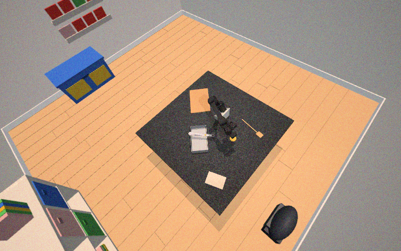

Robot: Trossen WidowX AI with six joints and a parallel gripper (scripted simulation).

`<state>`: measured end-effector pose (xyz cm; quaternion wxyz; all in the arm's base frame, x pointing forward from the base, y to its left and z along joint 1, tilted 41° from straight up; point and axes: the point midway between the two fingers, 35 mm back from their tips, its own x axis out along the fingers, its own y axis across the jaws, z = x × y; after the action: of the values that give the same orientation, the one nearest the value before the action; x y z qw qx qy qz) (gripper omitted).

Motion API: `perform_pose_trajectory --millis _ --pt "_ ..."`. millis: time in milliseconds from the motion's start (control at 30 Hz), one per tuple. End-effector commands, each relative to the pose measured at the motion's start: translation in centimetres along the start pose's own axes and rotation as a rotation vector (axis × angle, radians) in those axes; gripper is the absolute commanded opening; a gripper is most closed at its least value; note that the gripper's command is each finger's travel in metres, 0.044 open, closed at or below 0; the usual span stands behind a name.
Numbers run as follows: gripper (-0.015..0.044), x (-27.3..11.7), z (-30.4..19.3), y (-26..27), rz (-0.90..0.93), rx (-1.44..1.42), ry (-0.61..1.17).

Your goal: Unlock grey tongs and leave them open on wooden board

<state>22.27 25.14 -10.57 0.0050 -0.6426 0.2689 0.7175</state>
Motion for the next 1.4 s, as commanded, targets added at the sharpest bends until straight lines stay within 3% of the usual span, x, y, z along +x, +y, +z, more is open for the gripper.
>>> perform_pose_trajectory --millis 0,167,467,700,1367 --pt "0.0374 -0.1 -0.1 0.0 -0.003 0.001 0.001" --pt "0.0260 -1.8 -4.4 2.0 -0.092 0.027 0.033" --pt "0.0260 -5.5 -15.8 12.5 -0.274 0.161 0.237" --pt "0.0260 -6.5 -20.4 23.0 -0.288 0.296 0.432" --pt "0.0260 -5.8 -21.6 22.6 -0.288 0.299 0.438"
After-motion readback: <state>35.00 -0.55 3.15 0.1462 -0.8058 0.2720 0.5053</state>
